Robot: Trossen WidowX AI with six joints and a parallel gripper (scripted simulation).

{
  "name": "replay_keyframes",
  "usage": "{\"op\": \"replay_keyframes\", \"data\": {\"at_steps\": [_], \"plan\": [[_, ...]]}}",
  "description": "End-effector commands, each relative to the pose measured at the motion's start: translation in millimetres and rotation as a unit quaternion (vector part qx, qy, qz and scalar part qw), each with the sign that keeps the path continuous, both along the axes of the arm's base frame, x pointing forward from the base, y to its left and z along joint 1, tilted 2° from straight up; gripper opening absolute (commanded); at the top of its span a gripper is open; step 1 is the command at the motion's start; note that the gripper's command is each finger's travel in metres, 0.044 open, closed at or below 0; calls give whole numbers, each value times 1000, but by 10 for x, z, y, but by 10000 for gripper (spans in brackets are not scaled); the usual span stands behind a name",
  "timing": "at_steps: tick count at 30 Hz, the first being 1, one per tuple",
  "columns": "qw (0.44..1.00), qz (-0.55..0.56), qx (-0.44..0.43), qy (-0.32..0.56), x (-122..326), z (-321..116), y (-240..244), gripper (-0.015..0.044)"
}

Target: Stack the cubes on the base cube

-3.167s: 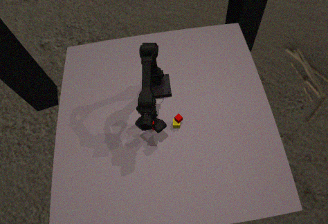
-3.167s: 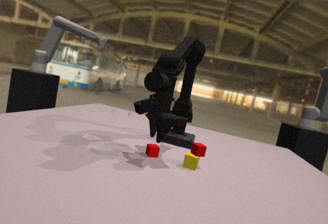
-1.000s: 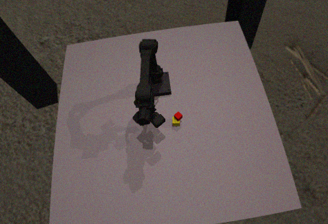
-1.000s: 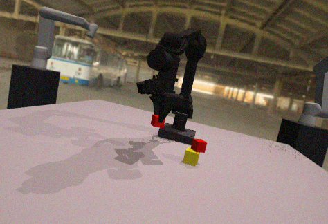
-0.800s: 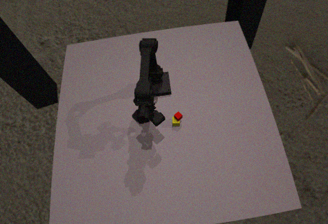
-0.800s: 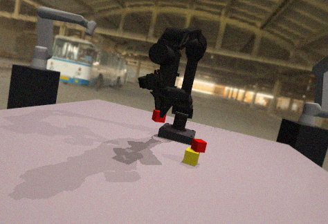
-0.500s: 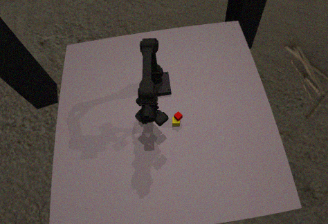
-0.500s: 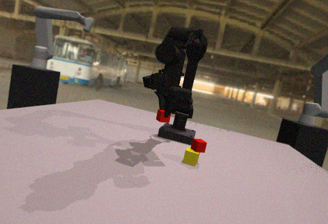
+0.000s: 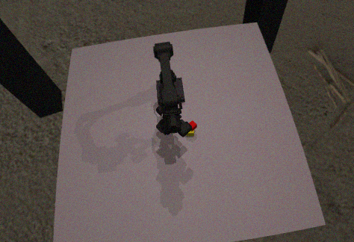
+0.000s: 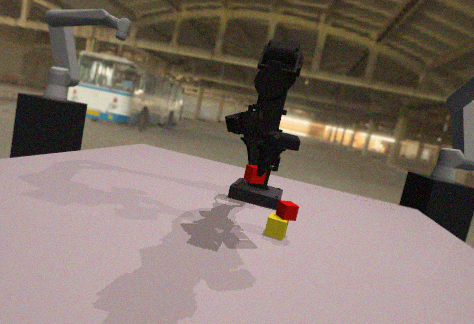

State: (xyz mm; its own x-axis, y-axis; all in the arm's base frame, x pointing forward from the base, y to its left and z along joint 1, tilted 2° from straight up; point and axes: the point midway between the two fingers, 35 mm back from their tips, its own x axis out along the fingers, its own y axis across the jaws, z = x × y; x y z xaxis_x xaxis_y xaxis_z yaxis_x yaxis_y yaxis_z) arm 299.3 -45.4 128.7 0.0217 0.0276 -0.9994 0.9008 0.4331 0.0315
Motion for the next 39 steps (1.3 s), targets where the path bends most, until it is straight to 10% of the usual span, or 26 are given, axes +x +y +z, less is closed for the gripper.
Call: {"op": "replay_keyframes", "data": {"at_steps": [1,39], "plan": [[1000,1,0,-2,59,3,137,105],[1000,7,2,-3,133,-310,514,105]]}}
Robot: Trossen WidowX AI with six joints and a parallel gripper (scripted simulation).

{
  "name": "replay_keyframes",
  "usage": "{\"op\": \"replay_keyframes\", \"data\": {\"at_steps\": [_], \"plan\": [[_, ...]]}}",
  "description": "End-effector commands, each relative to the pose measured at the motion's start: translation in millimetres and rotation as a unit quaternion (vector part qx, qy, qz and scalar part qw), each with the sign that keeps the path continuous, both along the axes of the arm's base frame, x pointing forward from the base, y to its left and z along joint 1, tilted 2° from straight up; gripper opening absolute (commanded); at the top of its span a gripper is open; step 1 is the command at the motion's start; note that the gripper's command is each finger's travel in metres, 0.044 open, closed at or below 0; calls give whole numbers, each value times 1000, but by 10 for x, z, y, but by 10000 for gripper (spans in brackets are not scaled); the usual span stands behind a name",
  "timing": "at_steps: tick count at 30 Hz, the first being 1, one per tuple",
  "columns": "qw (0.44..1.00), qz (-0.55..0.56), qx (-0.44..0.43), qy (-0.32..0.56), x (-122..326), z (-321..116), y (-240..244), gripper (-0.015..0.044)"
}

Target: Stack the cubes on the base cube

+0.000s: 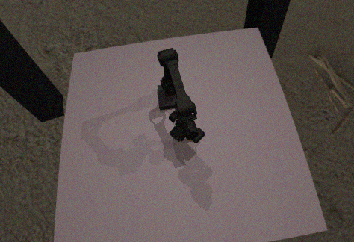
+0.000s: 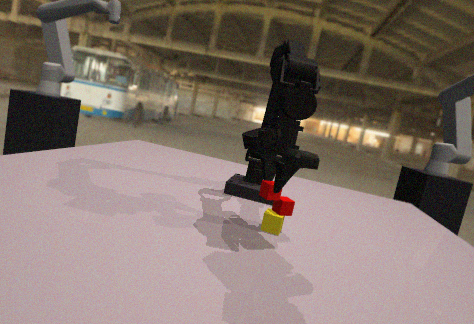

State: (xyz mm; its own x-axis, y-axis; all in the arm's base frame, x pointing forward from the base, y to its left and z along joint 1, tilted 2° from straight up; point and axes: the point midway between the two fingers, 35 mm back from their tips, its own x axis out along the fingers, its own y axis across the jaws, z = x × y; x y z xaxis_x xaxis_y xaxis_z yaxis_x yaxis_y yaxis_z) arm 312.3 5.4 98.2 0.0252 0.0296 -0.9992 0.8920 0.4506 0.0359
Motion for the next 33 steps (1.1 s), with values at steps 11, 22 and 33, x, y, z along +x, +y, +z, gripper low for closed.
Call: {"op": "replay_keyframes", "data": {"at_steps": [11,22,33], "plan": [[1000,-2,2,-1,24,-213,12,105],[1000,-2,2,-1,28,-288,15,105],[1000,-2,2,-1,28,-303,15,105]]}}
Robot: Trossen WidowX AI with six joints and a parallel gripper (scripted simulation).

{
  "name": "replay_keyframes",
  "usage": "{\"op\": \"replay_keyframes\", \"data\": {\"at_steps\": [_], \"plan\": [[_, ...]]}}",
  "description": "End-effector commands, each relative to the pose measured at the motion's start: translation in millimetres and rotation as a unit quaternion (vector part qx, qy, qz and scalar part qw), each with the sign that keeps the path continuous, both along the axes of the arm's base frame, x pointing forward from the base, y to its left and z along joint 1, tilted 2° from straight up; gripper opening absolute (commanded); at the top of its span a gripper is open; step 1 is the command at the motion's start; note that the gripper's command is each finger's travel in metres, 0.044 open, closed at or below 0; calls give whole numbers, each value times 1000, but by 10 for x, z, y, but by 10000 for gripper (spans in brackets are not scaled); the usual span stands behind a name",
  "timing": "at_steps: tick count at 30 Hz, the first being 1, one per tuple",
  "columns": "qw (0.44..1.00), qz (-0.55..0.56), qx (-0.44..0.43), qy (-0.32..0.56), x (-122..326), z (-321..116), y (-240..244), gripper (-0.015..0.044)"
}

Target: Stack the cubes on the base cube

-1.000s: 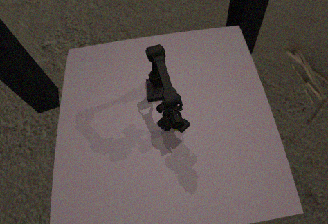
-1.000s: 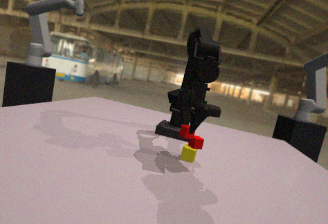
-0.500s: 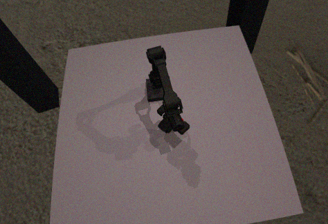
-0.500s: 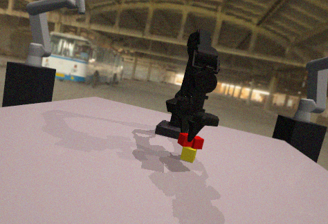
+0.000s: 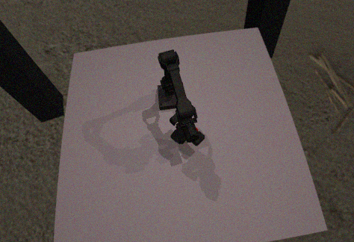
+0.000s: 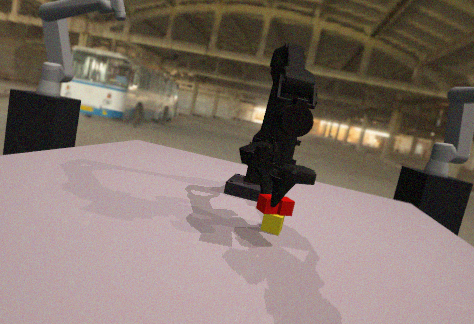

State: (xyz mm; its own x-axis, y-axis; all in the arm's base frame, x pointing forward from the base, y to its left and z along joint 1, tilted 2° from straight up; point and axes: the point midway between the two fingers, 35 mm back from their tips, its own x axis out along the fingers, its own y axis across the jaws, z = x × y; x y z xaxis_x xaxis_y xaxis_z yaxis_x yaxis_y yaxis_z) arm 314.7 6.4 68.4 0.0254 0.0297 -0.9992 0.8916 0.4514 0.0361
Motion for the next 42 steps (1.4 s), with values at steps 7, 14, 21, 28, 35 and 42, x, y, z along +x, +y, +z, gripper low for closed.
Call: {"op": "replay_keyframes", "data": {"at_steps": [7,14,21,28,35,42], "plan": [[1000,-3,2,-1,3,-5,5,105],[1000,-3,2,-1,3,-5,5,205],[1000,0,0,0,-1,88,-3,205],[1000,0,0,0,-4,177,-6,205],[1000,0,0,0,-6,269,-9,205],[1000,0,0,0,-8,364,-12,205]]}}
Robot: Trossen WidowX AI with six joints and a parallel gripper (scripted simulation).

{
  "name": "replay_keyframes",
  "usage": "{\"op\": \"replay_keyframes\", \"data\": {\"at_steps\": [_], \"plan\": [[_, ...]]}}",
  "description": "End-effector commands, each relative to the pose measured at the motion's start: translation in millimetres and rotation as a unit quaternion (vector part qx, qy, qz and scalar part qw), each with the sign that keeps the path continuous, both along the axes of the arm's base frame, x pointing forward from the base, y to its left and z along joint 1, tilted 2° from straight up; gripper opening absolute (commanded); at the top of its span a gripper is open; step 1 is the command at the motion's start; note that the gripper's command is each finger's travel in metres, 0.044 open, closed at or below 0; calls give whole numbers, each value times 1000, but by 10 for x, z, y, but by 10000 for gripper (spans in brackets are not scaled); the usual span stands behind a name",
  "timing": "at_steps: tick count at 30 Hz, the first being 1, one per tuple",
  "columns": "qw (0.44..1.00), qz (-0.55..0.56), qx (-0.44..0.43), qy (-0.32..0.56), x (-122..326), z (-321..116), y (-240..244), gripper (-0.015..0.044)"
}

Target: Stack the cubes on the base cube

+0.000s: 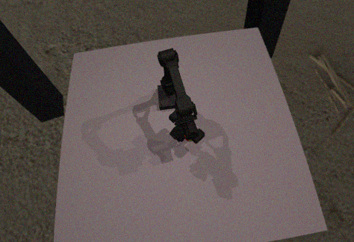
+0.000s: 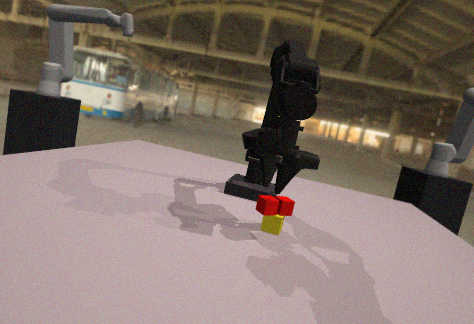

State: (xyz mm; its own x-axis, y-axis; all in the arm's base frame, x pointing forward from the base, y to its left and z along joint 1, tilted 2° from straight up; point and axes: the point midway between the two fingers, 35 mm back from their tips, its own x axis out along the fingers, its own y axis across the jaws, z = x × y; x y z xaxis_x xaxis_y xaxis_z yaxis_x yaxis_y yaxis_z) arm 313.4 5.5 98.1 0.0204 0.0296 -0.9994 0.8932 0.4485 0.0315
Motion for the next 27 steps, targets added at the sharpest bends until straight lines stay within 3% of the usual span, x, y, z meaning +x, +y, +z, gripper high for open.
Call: {"op": "replay_keyframes", "data": {"at_steps": [1,23,27], "plan": [[1000,2,0,-3,4,80,-3,205],[1000,2,0,-3,-2,333,-11,205],[1000,-1,0,-2,-4,362,-11,310]]}}
